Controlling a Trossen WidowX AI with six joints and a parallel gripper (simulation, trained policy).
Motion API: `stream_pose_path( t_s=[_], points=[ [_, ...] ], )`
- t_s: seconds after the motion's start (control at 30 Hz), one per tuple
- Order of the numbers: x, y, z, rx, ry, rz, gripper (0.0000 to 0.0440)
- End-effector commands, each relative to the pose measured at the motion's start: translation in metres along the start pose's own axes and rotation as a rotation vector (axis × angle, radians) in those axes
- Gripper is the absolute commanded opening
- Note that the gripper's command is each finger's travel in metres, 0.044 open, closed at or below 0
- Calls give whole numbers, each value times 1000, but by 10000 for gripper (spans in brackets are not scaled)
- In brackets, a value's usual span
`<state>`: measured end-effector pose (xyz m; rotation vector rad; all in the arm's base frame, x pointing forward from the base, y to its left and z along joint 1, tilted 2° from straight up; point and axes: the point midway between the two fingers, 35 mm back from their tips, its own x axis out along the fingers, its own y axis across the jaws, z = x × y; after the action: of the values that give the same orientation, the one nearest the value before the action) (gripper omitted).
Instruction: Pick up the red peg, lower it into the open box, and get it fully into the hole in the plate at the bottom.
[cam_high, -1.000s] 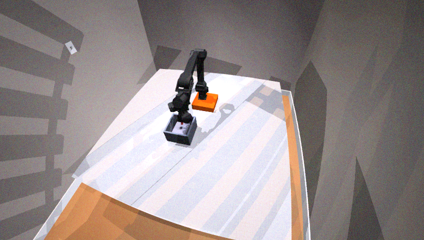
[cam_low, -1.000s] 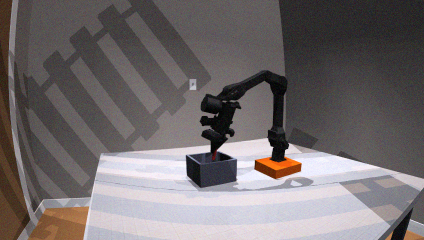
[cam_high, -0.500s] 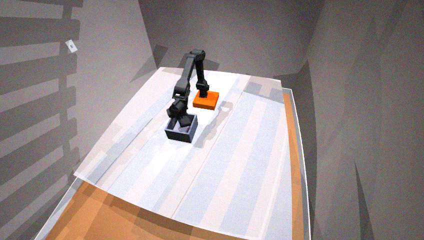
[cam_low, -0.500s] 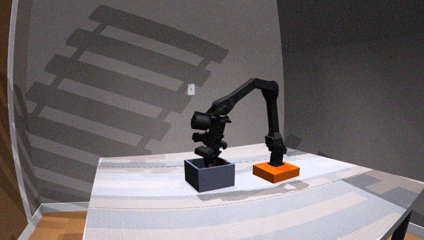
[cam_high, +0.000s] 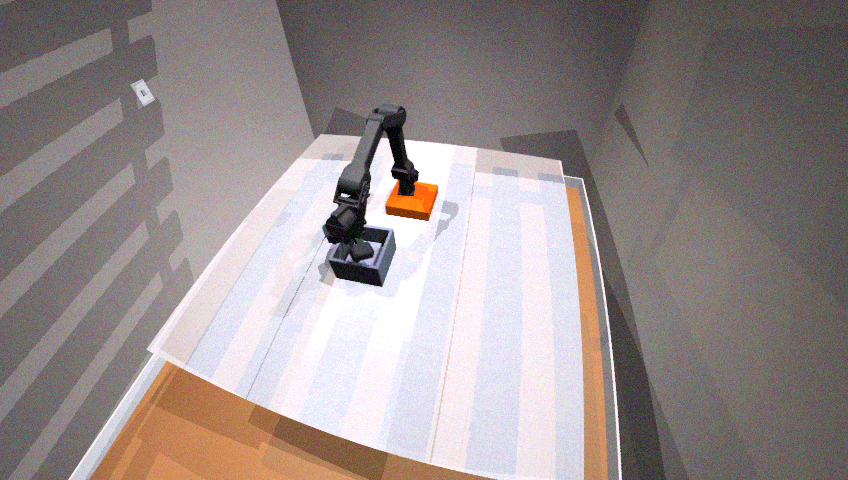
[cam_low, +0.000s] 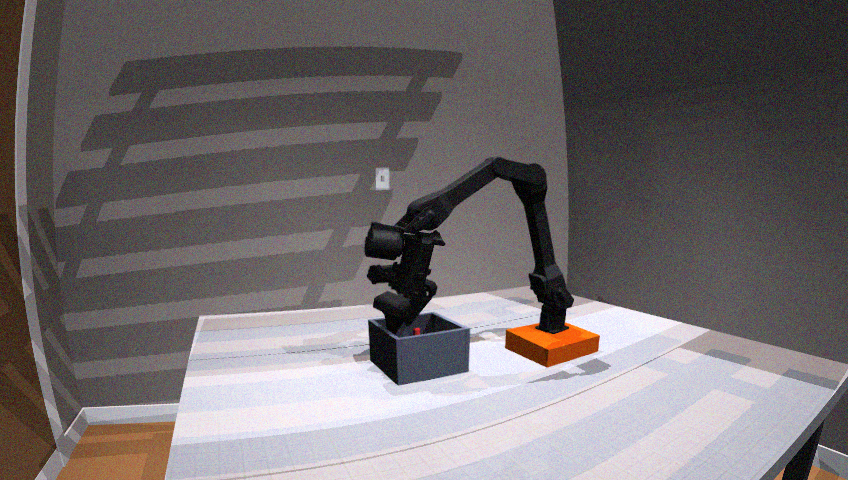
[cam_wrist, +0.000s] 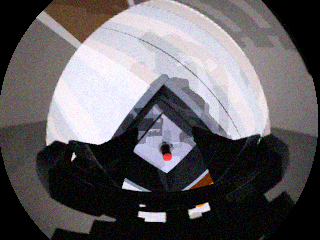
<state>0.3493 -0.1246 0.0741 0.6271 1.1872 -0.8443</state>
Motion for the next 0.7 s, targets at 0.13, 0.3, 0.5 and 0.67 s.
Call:
stream_pose_path(
  t_s=[0.13,0.3,0.5,0.67],
  points=[
    [-8,14,35,21,-99,53,440],
    [-13,15,52,30,-145,65,440],
    [-17,17,65,40,-181,75,440],
    [-17,17,65,40,-182,75,440]
  ],
)
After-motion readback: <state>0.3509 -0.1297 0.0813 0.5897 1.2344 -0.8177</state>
